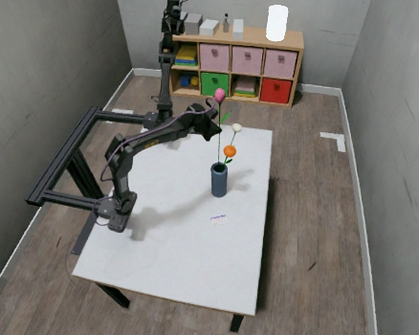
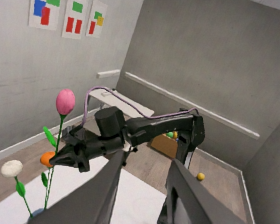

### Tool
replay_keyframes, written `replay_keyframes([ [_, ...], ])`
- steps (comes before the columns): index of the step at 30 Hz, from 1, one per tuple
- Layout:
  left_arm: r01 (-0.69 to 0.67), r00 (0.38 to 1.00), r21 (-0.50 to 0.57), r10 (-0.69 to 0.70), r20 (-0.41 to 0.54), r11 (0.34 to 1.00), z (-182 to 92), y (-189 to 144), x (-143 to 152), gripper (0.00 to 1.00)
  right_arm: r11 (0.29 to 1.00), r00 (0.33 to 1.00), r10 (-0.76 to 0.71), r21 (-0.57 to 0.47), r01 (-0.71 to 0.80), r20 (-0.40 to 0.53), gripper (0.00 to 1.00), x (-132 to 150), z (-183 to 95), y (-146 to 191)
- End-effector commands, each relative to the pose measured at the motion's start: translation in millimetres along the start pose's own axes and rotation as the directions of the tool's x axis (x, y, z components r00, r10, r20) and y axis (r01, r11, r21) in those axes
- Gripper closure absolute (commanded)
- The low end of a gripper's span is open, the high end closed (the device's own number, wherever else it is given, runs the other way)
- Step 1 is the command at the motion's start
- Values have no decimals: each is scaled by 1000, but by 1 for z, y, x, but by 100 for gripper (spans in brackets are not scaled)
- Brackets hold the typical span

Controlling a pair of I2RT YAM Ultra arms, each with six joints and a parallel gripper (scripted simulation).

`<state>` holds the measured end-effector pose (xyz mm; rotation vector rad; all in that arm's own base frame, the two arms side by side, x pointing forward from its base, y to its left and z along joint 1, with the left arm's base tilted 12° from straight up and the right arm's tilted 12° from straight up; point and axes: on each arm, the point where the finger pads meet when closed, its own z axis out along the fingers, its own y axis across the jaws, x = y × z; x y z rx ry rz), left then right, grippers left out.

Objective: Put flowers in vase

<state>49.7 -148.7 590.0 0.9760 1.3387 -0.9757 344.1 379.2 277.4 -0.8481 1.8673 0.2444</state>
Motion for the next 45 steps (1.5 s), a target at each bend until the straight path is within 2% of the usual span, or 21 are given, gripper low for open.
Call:
replay_keyframes([
  [1, 7, 1000, 3, -7, -12, 1000, 5, -1, -1, 70, 1000, 998, 12, -12, -12, 62, 100, -18, -16, 4],
  [6, 7, 1000, 3, -7, -12, 1000, 5, -1, -1, 70, 1000, 999, 4, -3, -4, 34, 100, 12, 5, -2],
  [9, 7, 1000, 3, -7, -12, 1000, 5, -1, -1, 70, 1000, 999, 2, -8, -2, 38, 100, 11, 5, 1],
  [10, 7, 1000, 3, -7, -12, 1000, 5, -1, -1, 70, 1000, 997, 4, -20, -3, 71, 100, -5, 0, 8],
  [11, 7, 1000, 3, -7, -12, 1000, 5, -1, -1, 70, 1000, 997, 5, -19, -4, 75, 100, -6, 1, 7],
  [12, 7, 1000, 3, -7, -12, 1000, 5, -1, -1, 70, 1000, 1000, -1, -11, 2, 29, 100, 20, 10, 3],
  [14, 7, 1000, 3, -7, -12, 1000, 5, -1, -1, 70, 1000, 1000, -3, -5, 3, 5, 100, 38, 24, 2],
  [18, 7, 1000, 3, -7, -12, 1000, 5, -1, -1, 70, 1000, 999, -1, -15, 2, 42, 100, 28, 17, 6],
  [21, 7, 1000, 3, -7, -12, 1000, 5, -1, -1, 70, 1000, 1000, -2, -5, 2, 10, 100, 53, 33, 1],
  [26, 7, 1000, 3, -7, -12, 1000, 5, -1, -1, 70, 1000, 999, 2, -11, -1, 47, 100, 39, 27, 4],
  [27, 7, 1000, 3, -7, -12, 1000, 5, -1, -1, 70, 1000, 997, 7, -14, -6, 78, 100, 29, 18, 4],
  [28, 7, 1000, 3, -7, -12, 1000, 5, -1, -1, 70, 1000, 999, 3, -8, -2, 41, 100, 50, 24, 1],
  [31, 7, 1000, 3, -7, -12, 1000, 5, -1, -1, 70, 1000, 1000, 0, -5, 0, 17, 100, 71, 39, 1],
  [33, 7, 1000, 3, -7, -12, 1000, 5, -1, -1, 70, 1000, 999, -1, -13, 2, 38, 100, 63, 36, 6],
  [38, 7, 1000, 3, -7, -12, 1000, 5, -1, -1, 70, 1000, 999, 4, -4, -4, 37, 100, 84, 38, 0],
  [40, 7, 1000, 3, -7, -12, 1000, 5, -1, -1, 70, 1000, 999, 2, -13, -1, 52, 100, 77, 38, 5],
  [43, 7, 1000, 3, -7, -12, 1000, 5, -1, -1, 70, 1000, 999, 0, -13, 0, 46, 100, 81, 40, 6],
  [44, 7, 1000, 3, -7, -12, 1000, 5, -1, -1, 70, 1000, 1000, -1, -7, 1, 12, 100, 102, 45, 3],
  [45, 7, 1000, 3, -7, -12, 1000, 5, -1, -1, 70, 1000, 1000, 0, -3, 0, 9, 100, 108, 49, 0],
])
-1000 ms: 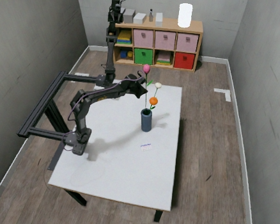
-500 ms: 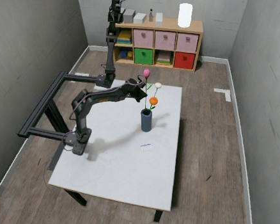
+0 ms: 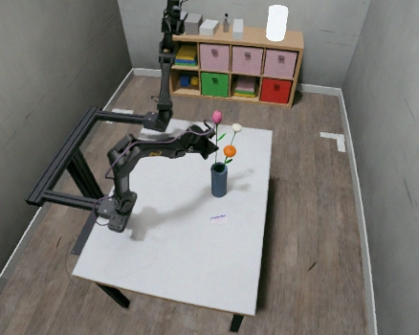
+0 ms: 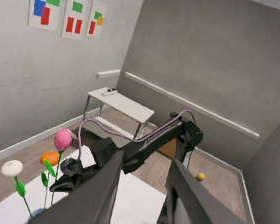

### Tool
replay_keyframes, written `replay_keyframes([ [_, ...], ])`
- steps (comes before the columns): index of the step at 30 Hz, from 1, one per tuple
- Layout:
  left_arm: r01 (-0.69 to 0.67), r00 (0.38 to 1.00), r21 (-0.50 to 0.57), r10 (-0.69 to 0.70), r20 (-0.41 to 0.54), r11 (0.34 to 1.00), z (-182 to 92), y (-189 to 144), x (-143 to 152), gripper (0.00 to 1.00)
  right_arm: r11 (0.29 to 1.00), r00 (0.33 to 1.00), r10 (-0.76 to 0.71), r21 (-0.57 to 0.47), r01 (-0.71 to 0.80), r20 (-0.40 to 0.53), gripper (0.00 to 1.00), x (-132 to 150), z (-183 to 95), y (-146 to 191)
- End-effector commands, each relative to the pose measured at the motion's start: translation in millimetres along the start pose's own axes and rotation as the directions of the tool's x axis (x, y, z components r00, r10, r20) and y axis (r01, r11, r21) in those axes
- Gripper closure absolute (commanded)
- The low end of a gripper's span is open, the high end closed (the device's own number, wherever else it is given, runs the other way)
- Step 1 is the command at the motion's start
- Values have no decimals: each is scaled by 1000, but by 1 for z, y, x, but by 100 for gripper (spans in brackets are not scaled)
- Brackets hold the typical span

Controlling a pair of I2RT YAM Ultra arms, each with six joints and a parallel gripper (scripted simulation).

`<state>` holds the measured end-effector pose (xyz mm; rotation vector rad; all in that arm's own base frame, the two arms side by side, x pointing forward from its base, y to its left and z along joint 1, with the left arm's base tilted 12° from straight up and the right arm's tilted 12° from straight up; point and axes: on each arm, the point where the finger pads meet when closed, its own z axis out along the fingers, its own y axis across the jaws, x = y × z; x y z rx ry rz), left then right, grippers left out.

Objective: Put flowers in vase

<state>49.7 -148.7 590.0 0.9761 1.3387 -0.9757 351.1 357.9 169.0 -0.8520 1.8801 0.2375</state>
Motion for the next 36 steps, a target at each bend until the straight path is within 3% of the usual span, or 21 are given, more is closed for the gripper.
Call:
replay_keyframes([
  [1, 7, 1000, 2, -6, -12, 1000, 5, -1, -1, 70, 1000, 1000, -2, -7, 2, 18, 100, 13, 8, 1],
  [5, 7, 1000, 2, -6, -12, 1000, 5, -1, -1, 70, 1000, 999, 0, -14, 1, 53, 100, 4, 4, 4],
  [8, 7, 1000, 2, -6, -12, 1000, 5, -1, -1, 70, 1000, 1000, 0, -7, 0, 24, 100, 28, 16, 0],
  [11, 7, 1000, 2, -6, -12, 1000, 5, -1, -1, 70, 1000, 998, 2, -12, -2, 64, 100, 12, 13, 3],
  [12, 7, 1000, 2, -6, -12, 1000, 5, -1, -1, 70, 1000, 998, 1, -14, -1, 63, 100, 15, 14, 4],
  [13, 7, 1000, 2, -6, -12, 1000, 5, -1, -1, 70, 1000, 1000, -1, -8, 1, 23, 100, 37, 21, 1],
  [17, 7, 1000, 2, -6, -12, 1000, 5, -1, -1, 70, 1000, 1000, 0, -8, 1, 24, 100, 45, 26, 1],
  [20, 7, 1000, 2, -6, -12, 1000, 5, -1, -1, 70, 1000, 998, 0, -15, 0, 62, 100, 30, 24, 5],
  [23, 7, 1000, 2, -6, -12, 1000, 5, -1, -1, 70, 1000, 1000, 0, -7, 0, 23, 100, 58, 34, 0],
  [28, 7, 1000, 2, -6, -12, 1000, 5, -1, -1, 70, 1000, 999, -1, -15, 1, 54, 100, 53, 37, 5],
  [30, 7, 1000, 2, -6, -12, 1000, 5, -1, -1, 70, 1000, 1000, 2, -4, -2, 26, 100, 74, 45, -1],
  [36, 7, 1000, 2, -6, -12, 1000, 5, -1, -1, 70, 1000, 998, 0, -16, 1, 63, 100, 63, 45, 6],
])
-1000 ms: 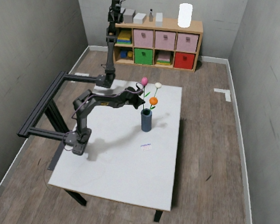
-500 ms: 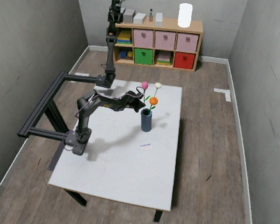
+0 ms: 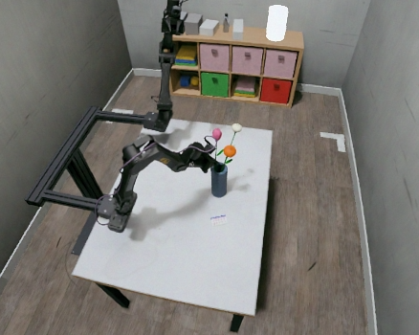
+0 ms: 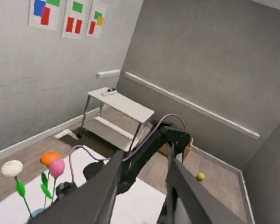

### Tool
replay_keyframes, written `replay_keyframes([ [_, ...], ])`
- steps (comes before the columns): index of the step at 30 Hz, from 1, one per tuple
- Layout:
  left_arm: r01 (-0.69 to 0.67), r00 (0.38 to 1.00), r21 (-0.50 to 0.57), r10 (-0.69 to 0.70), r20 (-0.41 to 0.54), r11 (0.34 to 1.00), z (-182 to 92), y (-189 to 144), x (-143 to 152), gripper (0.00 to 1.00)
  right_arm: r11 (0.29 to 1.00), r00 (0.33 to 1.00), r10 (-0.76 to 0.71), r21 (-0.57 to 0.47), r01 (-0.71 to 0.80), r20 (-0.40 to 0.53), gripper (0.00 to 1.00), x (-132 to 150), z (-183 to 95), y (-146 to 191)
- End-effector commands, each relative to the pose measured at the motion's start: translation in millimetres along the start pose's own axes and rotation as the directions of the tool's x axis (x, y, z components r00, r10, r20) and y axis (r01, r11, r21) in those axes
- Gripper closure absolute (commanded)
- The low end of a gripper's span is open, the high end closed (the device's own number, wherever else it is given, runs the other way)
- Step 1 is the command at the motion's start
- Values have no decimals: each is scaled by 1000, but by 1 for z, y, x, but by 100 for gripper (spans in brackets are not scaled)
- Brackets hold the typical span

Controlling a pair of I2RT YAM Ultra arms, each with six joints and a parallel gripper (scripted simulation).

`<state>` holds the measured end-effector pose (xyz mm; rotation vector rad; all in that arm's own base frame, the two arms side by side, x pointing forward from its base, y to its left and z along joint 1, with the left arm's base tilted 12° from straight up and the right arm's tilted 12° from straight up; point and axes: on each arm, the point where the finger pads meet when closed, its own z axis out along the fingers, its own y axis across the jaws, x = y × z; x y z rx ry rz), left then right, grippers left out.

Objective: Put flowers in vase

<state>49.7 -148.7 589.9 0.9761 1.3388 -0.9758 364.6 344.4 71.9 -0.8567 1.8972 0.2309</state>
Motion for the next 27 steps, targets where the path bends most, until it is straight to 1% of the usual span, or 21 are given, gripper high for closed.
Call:
replay_keyframes([
  [1, 6, 1000, 2, -6, -12, 1000, 5, -1, -1, 70, 1000, 997, 0, -14, 1, 77, 100, -21, -3, 4],
  [3, 6, 1000, 2, -6, -12, 1000, 5, -1, -1, 70, 1000, 999, -2, -14, 3, 43, 100, -4, 2, 4],
  [5, 6, 1000, 2, -6, -12, 1000, 5, -1, -1, 70, 1000, 999, 2, -6, -2, 54, 100, -6, 2, -1],
  [8, 6, 1000, 2, -6, -12, 1000, 5, -1, -1, 70, 1000, 998, 2, -10, -2, 68, 100, -10, 2, 1],
  [13, 6, 1000, 2, -6, -12, 1000, 5, -1, -1, 70, 1000, 998, 3, -9, -2, 65, 100, -6, 4, 1],
  [14, 6, 1000, 2, -6, -12, 1000, 5, -1, -1, 70, 1000, 997, 8, -4, -8, 76, 100, -10, 3, -3],
  [16, 6, 1000, 2, -6, -12, 1000, 5, -1, -1, 70, 1000, 999, 1, -10, 0, 48, 100, 5, 8, 1],
  [20, 6, 1000, 2, -6, -12, 1000, 5, -1, -1, 70, 1000, 998, 3, -8, -3, 67, 100, 0, 8, 1],
  [24, 6, 1000, 2, -6, -12, 1000, 5, -1, -1, 70, 1000, 998, 2, -10, -2, 63, 100, 5, 11, 2],
  [27, 6, 1000, 2, -6, -12, 1000, 5, -1, -1, 70, 1000, 995, 7, -9, -6, 99, 100, -11, 5, 0],
])
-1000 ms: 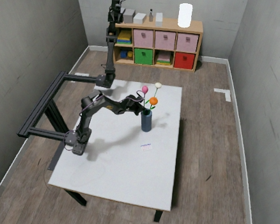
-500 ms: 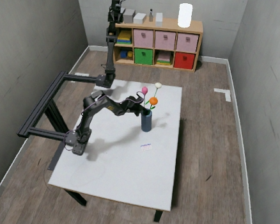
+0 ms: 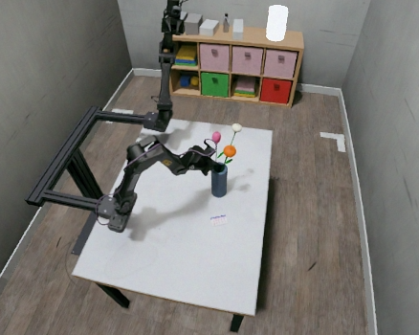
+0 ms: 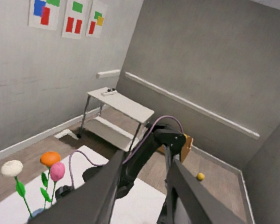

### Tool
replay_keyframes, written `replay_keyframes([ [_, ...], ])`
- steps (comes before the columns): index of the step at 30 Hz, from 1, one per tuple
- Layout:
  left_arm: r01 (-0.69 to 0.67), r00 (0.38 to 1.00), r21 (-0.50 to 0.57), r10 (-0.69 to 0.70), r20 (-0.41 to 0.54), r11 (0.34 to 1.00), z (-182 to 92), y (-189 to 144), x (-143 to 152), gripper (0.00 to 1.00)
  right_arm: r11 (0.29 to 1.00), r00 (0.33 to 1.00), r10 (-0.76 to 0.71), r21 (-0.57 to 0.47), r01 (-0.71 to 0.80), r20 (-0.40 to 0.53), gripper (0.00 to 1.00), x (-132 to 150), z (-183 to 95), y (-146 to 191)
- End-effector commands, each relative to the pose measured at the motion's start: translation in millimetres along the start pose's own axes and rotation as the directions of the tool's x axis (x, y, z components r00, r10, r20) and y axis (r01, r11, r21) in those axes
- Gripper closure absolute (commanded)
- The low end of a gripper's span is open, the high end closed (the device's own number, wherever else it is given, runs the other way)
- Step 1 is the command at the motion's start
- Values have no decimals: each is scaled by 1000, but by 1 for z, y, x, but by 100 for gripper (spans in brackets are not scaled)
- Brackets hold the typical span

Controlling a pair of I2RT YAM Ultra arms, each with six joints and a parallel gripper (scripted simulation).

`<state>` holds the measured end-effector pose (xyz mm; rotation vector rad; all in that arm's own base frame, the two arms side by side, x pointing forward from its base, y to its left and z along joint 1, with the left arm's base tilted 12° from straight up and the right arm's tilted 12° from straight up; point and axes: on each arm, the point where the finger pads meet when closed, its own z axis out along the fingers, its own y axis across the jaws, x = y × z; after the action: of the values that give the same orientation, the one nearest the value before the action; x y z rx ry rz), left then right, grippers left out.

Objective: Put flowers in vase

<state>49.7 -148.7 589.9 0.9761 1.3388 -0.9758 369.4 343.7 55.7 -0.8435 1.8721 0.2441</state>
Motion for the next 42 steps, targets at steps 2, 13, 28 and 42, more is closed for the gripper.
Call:
replay_keyframes([
  [2, 6, 1000, 2, -6, -12, 1000, 5, -1, -1, 70, 1000, 997, 3, -8, -3, 75, 100, -27, -5, 0],
  [13, 6, 1000, 2, -6, -12, 1000, 5, -1, -1, 70, 1000, 998, 3, -7, -3, 63, 100, -20, -6, -1],
  [28, 6, 1000, 2, -6, -12, 1000, 5, -1, -1, 70, 1000, 999, 1, -10, 0, 52, 60, -14, -6, 0],
  [42, 6, 1000, 2, -6, -12, 1000, 5, -1, -1, 70, 1000, 999, -1, -9, 1, 34, 40, -4, -4, 0],
])
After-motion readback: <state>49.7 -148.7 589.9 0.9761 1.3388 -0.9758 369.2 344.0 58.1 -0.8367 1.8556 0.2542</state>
